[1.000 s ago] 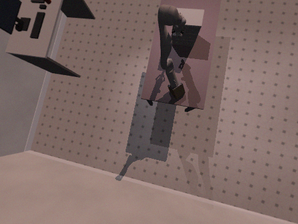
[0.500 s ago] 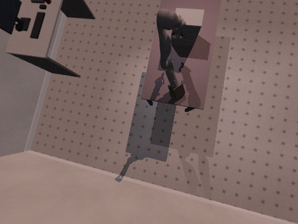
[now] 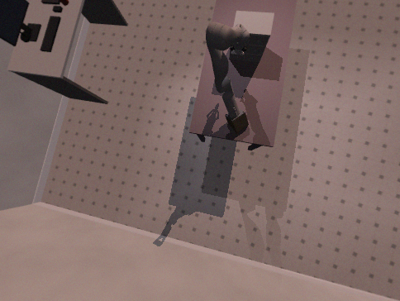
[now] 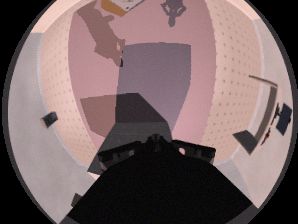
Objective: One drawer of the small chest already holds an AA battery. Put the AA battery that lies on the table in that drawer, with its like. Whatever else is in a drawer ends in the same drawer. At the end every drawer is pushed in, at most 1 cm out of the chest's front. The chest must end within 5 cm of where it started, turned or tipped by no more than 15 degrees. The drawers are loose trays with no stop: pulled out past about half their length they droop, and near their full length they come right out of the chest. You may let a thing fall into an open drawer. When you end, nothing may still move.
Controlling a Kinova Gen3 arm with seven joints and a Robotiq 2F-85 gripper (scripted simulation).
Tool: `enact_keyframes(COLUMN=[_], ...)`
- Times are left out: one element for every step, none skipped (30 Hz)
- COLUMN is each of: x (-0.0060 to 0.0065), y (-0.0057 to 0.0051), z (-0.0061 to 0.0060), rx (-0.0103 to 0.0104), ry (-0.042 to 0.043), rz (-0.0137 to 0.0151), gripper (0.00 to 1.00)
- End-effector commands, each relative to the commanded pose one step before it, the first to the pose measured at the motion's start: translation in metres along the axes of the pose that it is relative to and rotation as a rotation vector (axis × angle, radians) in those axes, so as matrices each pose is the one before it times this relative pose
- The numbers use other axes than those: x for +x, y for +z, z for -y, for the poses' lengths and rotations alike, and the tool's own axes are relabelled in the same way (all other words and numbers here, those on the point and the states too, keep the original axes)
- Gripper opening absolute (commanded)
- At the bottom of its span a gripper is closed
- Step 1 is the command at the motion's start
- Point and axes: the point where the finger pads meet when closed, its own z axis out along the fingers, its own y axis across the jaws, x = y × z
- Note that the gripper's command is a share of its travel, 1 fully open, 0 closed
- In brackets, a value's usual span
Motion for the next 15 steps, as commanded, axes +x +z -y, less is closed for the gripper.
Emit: enact_keyframes(x=[-0.00137, 0.00015, 0.00022, 0.00032, 0.00045, 0.00060, 0.00072, 0.00077, 0.00104, 0.00123, 0.00143, 0.00000, 0.00000, 0.00175, 0.00205], y=[-0.00282, -0.00073, -0.00103, -0.00136, -0.00171, -0.00209, -0.00251, -0.00302, -0.00344, -0.00395, -0.00452, 0.00000, 0.00000, -0.00505, -0.00566], z=[0.00224, -0.00005, -0.00006, -0.00004, 0.00000, 0.00008, 0.00008, -0.00013, 0.00004, 0.00004, -0.00005, 0.00000, 0.00000, 0.00005, 0.00001], rx=[0.00402, -0.00022, -0.00023, -0.00017, 0.00002, 0.00035, 0.00034, -0.00054, 0.00019, 0.00017, -0.00019, 0.00000, 0.00000, 0.00022, 0.00003], ry=[0.00503, -0.00007, -0.00008, -0.00006, 0.00001, 0.00012, 0.00010, -0.00025, 0.00009, 0.00005, -0.00011, 0.00000, 0.00000, 0.00011, 0.00002], rz=[0.00493, -0.00254, -0.00360, -0.00477, -0.00604, -0.00736, -0.00884, -0.01067, -0.01225, -0.01409, -0.01620, 0.00000, 0.00000, -0.01819, -0.02051], gripper=[0.00, 0.00, 0.00, 0.00, 0.00, 0.00, 0.00, 0.00, 0.00, 0.00, 0.00, 0.00, 0.00, 0.00, 0.00])
